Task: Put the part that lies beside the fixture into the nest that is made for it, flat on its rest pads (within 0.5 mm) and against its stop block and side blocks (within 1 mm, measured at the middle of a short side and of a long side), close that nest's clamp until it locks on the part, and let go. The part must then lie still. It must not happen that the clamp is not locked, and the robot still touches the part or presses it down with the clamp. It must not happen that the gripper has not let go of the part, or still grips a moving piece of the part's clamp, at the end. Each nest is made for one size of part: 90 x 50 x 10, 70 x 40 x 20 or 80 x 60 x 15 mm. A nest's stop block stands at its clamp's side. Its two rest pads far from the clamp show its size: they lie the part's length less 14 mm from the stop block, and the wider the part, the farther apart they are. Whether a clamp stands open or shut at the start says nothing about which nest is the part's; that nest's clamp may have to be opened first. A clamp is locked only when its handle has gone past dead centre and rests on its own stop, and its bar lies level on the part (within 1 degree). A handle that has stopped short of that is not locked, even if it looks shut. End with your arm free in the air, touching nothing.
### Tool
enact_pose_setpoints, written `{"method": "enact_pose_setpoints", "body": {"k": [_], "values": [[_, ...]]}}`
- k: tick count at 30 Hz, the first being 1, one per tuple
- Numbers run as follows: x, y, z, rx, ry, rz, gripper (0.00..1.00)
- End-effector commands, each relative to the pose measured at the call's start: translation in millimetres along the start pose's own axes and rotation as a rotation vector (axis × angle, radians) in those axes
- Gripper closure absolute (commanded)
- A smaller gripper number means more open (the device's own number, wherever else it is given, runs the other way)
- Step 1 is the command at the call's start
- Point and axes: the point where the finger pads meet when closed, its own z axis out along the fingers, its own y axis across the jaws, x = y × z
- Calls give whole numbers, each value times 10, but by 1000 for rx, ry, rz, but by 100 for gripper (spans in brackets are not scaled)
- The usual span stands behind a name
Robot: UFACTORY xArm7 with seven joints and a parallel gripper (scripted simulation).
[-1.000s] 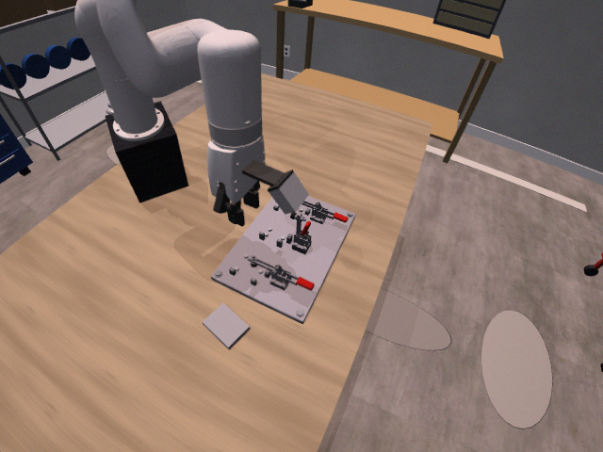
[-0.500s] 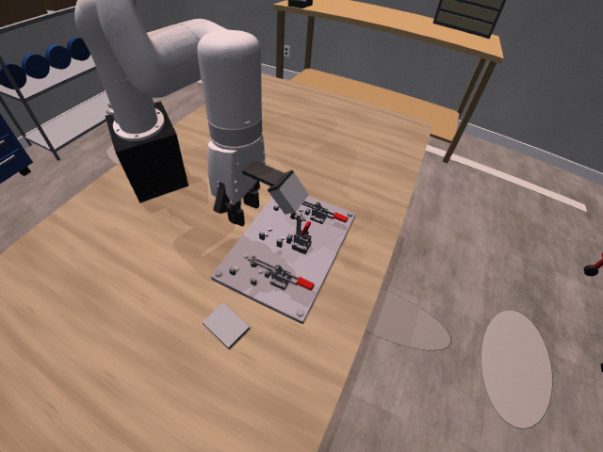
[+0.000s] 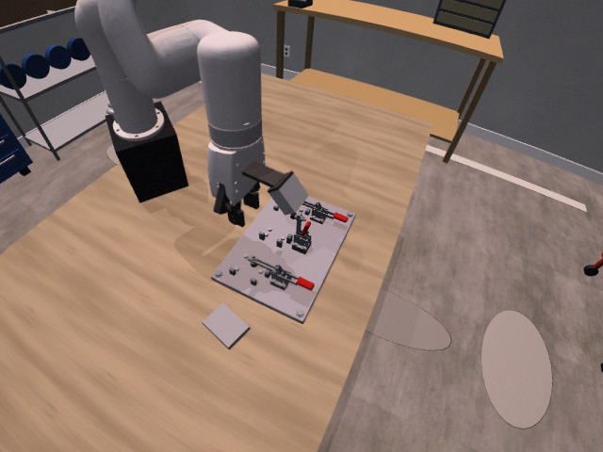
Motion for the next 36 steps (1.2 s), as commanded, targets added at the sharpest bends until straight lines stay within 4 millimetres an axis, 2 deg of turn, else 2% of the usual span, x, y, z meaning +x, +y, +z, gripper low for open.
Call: {"method": "enact_pose_setpoints", "body": {"k": [1, 10, 14, 18, 25, 27, 32, 36], "values": [[13, 2, -5, 1, 3, 0, 53], [49, 3, -5, 1, 3, 0, 53], [154, 4, -5, 1, 3, 0, 53], [347, 7, -6, 1, 3, 0, 53], [872, 13, -7, 1, 3, 0, 53], [872, 13, -7, 1, 3, 0, 53], [1176, 17, -8, 1, 3, 0, 53], [1315, 19, -8, 1, 3, 0, 53]]}}
